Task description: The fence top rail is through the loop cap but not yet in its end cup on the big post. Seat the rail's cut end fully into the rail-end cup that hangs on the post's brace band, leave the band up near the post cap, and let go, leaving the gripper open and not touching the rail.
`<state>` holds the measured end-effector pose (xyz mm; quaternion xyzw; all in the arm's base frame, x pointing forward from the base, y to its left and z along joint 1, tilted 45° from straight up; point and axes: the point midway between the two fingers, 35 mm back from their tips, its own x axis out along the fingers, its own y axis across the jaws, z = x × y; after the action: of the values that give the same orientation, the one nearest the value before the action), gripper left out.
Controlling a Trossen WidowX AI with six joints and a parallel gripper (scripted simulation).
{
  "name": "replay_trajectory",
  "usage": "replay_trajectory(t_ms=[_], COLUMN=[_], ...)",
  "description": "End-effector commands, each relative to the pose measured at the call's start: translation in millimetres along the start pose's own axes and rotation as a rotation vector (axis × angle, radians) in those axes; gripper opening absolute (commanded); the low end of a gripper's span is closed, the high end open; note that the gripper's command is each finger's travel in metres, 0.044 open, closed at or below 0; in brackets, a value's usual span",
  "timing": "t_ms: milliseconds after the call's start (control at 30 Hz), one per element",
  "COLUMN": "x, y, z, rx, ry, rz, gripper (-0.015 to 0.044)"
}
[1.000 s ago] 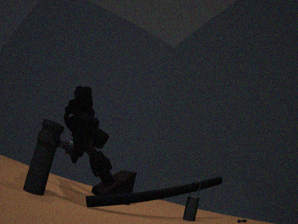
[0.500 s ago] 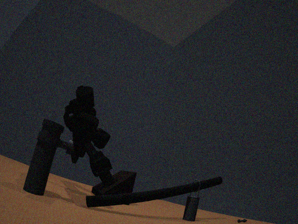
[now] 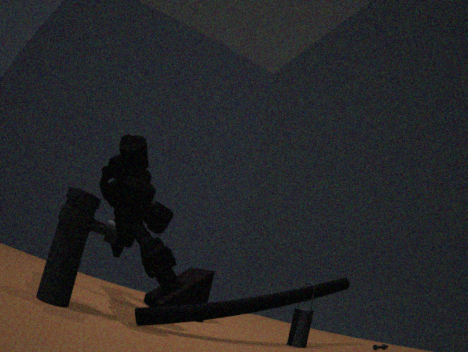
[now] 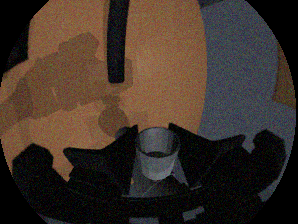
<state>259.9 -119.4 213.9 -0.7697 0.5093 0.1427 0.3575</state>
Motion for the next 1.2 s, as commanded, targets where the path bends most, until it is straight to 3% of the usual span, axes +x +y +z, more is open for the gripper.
replay_trajectory(t_ms=[0,200,733,1167], x=[-0.8,-8.6,-31.7,-64.1], y=[-0.7,-6.1,-17.8,-35.8], z=[1.1,12.3,40.4,97.7], rx=[0.0,0.0,-0.006,0.75], ry=[-0.001,-0.01,-0.02,-0.015], rz=[0.0,0.004,0.0,0.064], gripper=[0.0289,0.044,0.044,0.044])
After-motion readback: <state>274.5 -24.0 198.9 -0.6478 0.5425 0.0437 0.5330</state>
